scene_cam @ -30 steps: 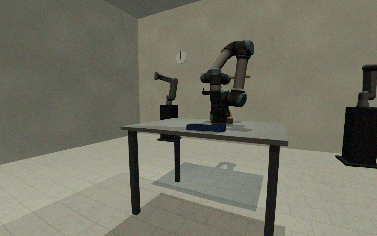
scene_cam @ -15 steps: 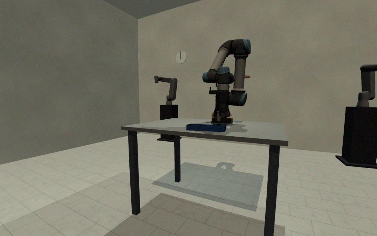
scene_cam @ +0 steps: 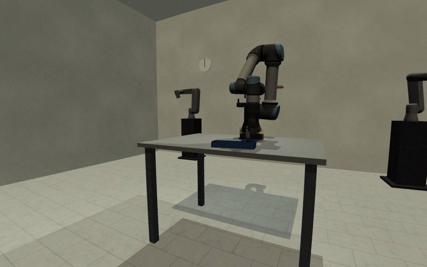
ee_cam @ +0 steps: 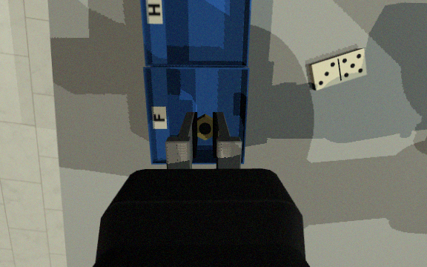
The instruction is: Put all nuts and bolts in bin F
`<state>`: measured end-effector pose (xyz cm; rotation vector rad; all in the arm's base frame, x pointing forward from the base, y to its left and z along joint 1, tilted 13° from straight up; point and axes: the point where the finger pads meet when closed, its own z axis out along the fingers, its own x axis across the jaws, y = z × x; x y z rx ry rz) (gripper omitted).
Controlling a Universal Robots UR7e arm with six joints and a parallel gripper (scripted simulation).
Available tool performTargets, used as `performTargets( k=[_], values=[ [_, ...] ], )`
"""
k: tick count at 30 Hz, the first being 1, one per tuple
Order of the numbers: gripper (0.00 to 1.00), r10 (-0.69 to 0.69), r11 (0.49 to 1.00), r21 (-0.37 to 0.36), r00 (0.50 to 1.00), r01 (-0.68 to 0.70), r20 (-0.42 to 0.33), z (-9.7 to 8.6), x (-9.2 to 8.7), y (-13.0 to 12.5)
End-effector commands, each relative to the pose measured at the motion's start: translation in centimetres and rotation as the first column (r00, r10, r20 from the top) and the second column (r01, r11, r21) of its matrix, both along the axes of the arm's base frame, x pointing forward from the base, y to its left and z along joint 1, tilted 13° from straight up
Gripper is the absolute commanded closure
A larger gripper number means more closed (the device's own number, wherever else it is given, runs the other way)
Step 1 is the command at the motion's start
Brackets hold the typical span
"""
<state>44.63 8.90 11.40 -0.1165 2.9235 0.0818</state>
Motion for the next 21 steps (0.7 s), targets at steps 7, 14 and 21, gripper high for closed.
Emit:
performTargets(
  k=[7, 14, 21],
  values=[
    [0.66, 0.0, 1.0, 0.0, 1.0, 0.0, 0.0, -1.5, 0.3, 0.1],
    [0.66, 0.0, 1.0, 0.0, 1.0, 0.0, 0.0, -2.8, 0.6, 0.2],
    [0.66, 0.0, 1.0, 0.0, 1.0, 0.0, 0.0, -3.8, 0.8, 0.2]
  ],
)
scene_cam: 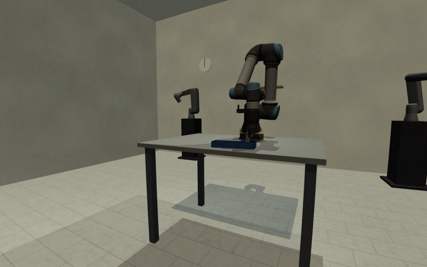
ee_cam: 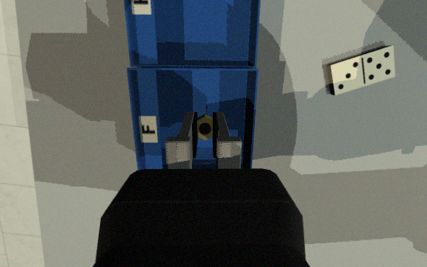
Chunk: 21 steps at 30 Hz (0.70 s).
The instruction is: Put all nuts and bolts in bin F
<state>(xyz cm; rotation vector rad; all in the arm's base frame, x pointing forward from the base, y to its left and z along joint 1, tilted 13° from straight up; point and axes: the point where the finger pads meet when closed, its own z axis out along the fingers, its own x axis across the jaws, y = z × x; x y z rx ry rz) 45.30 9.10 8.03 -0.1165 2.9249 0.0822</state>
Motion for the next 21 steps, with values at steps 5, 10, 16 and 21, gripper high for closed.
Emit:
performTargets(
  k=[5, 10, 16, 21],
  values=[
    [0.66, 0.0, 1.0, 0.0, 1.0, 0.0, 0.002, -0.68, 0.19, 0.02],
    [0.66, 0.0, 1.0, 0.0, 1.0, 0.0, 0.002, -0.69, 0.18, 0.0],
    [0.36, 0.0, 1.0, 0.0, 1.0, 0.0, 0.002, -0.69, 0.17, 0.0],
    [0.36, 0.0, 1.0, 0.0, 1.0, 0.0, 0.002, -0.69, 0.17, 0.0]
  ],
)
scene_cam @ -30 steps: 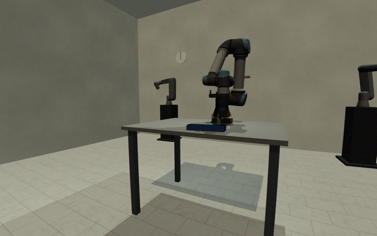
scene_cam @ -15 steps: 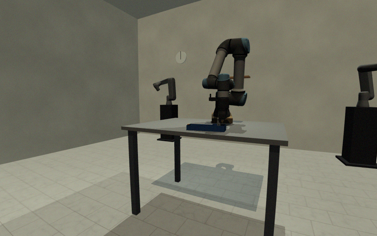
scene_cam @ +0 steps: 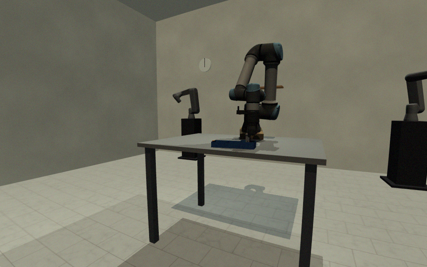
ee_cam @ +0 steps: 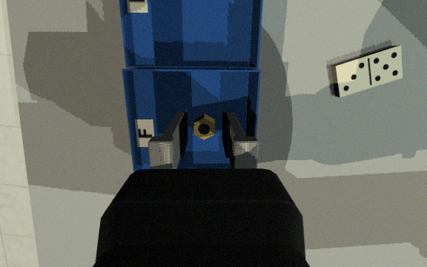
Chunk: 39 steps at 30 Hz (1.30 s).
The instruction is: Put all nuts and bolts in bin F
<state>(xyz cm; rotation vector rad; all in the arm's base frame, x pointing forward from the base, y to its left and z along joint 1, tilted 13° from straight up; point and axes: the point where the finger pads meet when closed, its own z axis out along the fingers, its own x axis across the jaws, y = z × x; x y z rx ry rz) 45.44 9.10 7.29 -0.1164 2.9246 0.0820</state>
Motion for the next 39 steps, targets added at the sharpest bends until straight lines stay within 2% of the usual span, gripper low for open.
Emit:
performTargets(
  k=[1, 12, 27, 36, 39],
  values=[
    [0.36, 0.0, 1.0, 0.0, 1.0, 0.0, 0.001, 0.1, 0.0, 0.0],
    [0.36, 0.0, 1.0, 0.0, 1.0, 0.0, 0.001, 0.0, 0.0, 0.0],
    [0.36, 0.0, 1.0, 0.0, 1.0, 0.0, 0.002, 1.7, -0.3, -0.1],
    [0.36, 0.0, 1.0, 0.0, 1.0, 0.0, 0.002, 2.9, -0.6, -0.2],
    [0.36, 0.0, 1.0, 0.0, 1.0, 0.0, 0.002, 4.4, -0.9, -0.3]
  ],
)
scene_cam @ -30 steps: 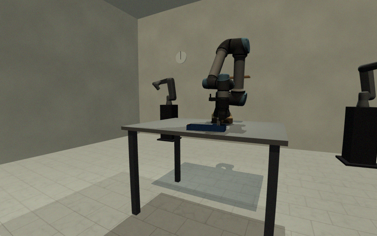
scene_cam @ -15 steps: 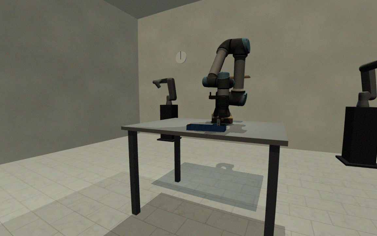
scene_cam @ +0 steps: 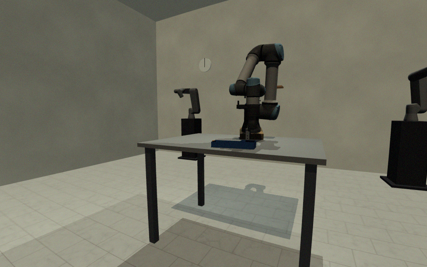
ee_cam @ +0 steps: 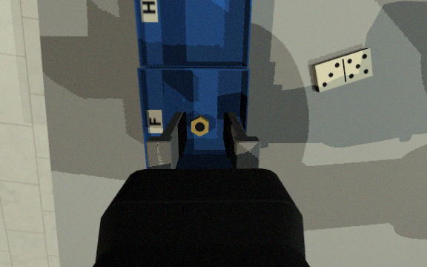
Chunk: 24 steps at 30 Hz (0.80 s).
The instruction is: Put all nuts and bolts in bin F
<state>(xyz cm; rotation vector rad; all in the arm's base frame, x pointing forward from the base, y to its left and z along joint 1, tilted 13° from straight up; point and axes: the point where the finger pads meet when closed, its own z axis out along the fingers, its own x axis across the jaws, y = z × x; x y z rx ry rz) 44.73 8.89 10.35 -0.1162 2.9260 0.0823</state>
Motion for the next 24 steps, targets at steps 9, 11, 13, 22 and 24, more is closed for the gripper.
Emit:
performTargets(
  k=[9, 11, 13, 22, 24],
  values=[
    [0.36, -0.049, 0.999, 0.01, 0.999, 0.049, 0.0, 1.2, -0.6, -0.8],
    [0.36, -0.146, 0.989, 0.031, 0.989, 0.146, -0.009, 1.0, -1.4, -2.3],
    [0.36, -0.222, 0.974, 0.046, 0.975, 0.223, -0.017, 0.8, -2.3, -3.7],
    [0.36, -0.442, 0.892, 0.089, 0.896, 0.444, -0.048, 0.2, -5.1, -8.8],
    [0.36, -0.442, 0.892, 0.088, 0.896, 0.444, -0.048, 0.0, -5.9, -10.2]
  ],
)
